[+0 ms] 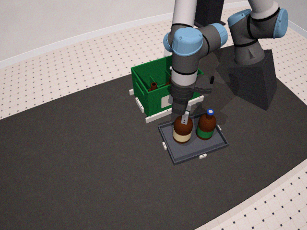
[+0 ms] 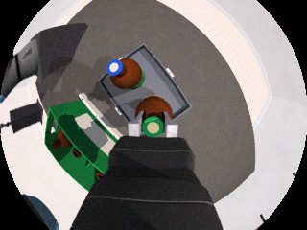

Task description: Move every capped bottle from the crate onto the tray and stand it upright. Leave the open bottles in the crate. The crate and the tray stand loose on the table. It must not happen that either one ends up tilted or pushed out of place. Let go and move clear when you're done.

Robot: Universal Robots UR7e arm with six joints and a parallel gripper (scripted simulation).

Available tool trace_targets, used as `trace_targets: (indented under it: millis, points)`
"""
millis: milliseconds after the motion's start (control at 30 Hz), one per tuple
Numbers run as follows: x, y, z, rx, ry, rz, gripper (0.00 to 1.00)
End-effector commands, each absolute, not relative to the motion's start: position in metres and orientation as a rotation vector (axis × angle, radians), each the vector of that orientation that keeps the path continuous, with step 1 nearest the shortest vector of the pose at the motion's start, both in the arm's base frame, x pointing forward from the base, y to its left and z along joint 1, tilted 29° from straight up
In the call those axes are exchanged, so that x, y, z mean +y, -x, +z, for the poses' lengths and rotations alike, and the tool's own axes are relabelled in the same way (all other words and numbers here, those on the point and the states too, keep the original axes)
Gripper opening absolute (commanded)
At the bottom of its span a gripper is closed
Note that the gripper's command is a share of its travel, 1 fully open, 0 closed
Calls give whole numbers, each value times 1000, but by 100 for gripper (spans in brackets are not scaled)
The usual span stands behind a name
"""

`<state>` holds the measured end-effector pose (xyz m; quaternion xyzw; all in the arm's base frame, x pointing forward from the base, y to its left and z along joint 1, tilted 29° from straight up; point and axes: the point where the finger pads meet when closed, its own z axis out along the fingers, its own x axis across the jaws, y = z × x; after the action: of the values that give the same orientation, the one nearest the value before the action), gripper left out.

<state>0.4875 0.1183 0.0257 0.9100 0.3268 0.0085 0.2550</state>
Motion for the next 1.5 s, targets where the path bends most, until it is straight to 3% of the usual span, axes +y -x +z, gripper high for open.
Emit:
trace_targets:
  millis: [0, 1467]
  points:
    - [114, -488, 17, 888, -2472, 18, 0]
    - [112, -489, 14, 888, -2471, 23, 0]
